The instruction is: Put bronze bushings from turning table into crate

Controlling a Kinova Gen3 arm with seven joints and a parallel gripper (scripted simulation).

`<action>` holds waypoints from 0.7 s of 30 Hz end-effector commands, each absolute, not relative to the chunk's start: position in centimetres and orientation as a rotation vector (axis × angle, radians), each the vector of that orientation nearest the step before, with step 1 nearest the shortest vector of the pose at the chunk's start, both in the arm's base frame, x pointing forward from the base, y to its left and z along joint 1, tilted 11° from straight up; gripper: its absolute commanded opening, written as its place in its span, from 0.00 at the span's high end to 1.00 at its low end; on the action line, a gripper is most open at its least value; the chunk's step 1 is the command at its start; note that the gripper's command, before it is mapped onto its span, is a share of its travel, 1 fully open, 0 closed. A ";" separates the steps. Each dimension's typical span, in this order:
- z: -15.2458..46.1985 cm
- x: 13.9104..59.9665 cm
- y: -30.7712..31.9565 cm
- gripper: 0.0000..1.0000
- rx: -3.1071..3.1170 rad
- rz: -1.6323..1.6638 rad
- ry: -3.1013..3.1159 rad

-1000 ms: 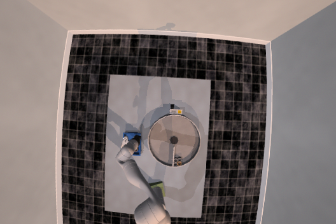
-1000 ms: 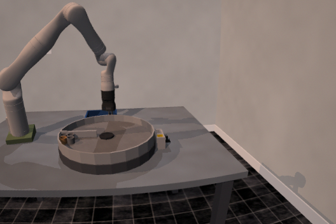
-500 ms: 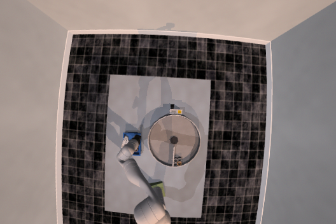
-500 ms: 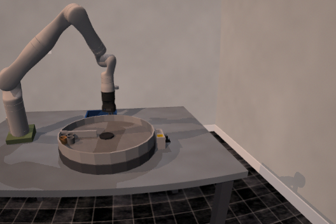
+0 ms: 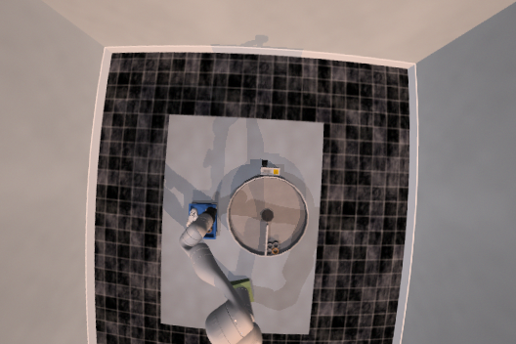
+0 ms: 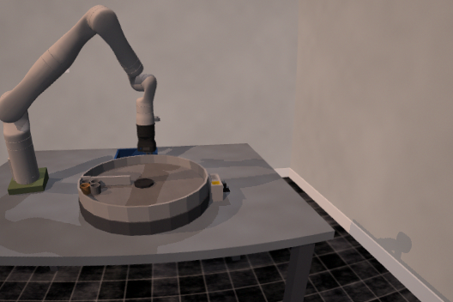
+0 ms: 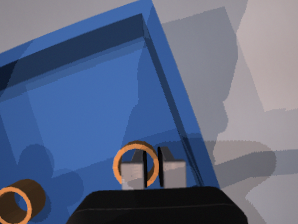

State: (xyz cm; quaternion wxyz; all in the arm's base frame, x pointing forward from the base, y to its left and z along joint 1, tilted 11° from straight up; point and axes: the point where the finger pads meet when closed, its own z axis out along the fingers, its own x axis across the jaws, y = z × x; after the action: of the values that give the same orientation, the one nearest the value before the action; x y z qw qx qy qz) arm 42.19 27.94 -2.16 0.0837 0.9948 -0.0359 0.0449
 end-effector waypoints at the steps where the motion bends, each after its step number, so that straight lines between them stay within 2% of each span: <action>1: -2.2 42.2 27.9 1.00 2.969 0.134 -0.107; 12: -2.2 42.2 27.9 1.00 2.969 0.134 -0.107; 13: -2.2 42.2 28.0 0.58 2.969 0.134 -0.107; 21: -2.2 42.2 28.0 0.58 2.969 0.134 -0.107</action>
State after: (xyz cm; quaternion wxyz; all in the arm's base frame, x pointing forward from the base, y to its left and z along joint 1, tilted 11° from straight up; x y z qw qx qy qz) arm 42.14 27.88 -2.33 0.0843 0.9948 -0.0358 0.0440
